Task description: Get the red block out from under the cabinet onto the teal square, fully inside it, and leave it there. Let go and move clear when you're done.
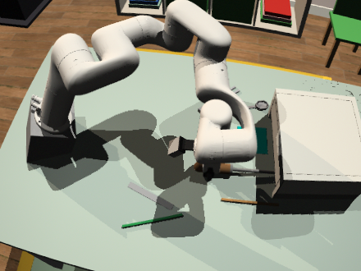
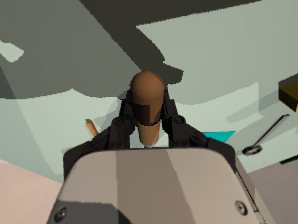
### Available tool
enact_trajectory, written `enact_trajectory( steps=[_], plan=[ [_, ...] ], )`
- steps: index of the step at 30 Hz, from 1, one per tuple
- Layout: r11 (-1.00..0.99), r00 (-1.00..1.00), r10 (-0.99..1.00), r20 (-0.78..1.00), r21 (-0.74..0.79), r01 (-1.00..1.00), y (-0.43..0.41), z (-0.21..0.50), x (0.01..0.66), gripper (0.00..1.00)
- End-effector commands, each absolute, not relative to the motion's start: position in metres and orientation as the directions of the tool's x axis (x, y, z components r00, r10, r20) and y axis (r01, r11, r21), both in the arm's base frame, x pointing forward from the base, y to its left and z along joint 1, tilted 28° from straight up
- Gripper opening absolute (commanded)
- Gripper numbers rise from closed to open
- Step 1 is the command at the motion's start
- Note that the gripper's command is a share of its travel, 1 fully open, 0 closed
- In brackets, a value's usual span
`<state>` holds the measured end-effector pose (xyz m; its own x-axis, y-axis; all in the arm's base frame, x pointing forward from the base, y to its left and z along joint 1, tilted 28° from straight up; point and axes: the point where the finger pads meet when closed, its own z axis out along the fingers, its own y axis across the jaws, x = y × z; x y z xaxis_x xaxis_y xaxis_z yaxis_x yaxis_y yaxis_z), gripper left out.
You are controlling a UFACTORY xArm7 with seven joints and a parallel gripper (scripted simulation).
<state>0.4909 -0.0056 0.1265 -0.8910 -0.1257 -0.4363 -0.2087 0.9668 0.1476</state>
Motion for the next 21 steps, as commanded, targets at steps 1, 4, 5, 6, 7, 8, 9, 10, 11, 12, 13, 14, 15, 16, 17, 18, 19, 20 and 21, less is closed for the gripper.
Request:
enact_trajectory(
  steps=[1, 4, 5, 6, 7, 8, 9, 10, 11, 12, 13, 14, 15, 16, 17, 18, 19, 20, 21],
  plan=[
    [0.967, -0.89, -0.124, -0.438, 0.147, -0.207, -0.005, 0.132, 0.5, 0.0],
    [0.967, -0.89, -0.124, -0.438, 0.147, -0.207, -0.005, 0.135, 0.505, 0.0],
    [0.967, -0.89, -0.124, -0.438, 0.147, -0.207, -0.005, 0.135, 0.505, 0.0],
    [0.967, -0.89, -0.124, -0.438, 0.147, -0.208, -0.004, 0.136, 0.507, 0.0],
    [0.967, -0.89, -0.124, -0.438, 0.147, -0.208, -0.004, 0.137, 0.51, 0.0],
    [0.967, -0.89, -0.124, -0.438, 0.147, -0.208, -0.004, 0.138, 0.512, 0.0],
    [0.967, -0.89, -0.124, -0.438, 0.147, -0.208, -0.003, 0.139, 0.515, 0.0],
    [0.967, -0.89, -0.124, -0.438, 0.147, -0.208, -0.003, 0.14, 0.517, 0.0],
    [0.967, -0.89, -0.124, -0.438, 0.147, -0.208, -0.003, 0.142, 0.519, 0.0],
    [0.967, -0.89, -0.124, -0.438, 0.147, -0.208, -0.002, 0.143, 0.521, 0.0],
    [0.967, -0.89, -0.124, -0.438, 0.147, -0.208, -0.002, 0.144, 0.524, 0.0],
    [0.967, -0.89, -0.125, -0.438, 0.147, -0.208, -0.002, 0.145, 0.526, 0.0],
    [0.967, -0.89, -0.125, -0.438, 0.147, -0.208, -0.002, 0.146, 0.528, 0.0],
    [0.967, -0.89, -0.125, -0.438, 0.147, -0.208, -0.001, 0.147, 0.53, 0.0],
    [0.967, -0.89, -0.125, -0.438, 0.147, -0.208, -0.001, 0.148, 0.532, 0.0],
    [0.967, -0.89, -0.125, -0.438, 0.147, -0.208, -0.001, 0.149, 0.534, 0.0],
    [0.967, -0.89, -0.125, -0.438, 0.147, -0.208, 0.0, 0.15, 0.536, 0.0],
    [0.967, -0.89, -0.125, -0.438, 0.147, -0.208, 0.0, 0.151, 0.537, 0.0],
    [0.967, -0.89, -0.125, -0.438, 0.147, -0.208, 0.0, 0.151, 0.537, 0.0]
  ],
)
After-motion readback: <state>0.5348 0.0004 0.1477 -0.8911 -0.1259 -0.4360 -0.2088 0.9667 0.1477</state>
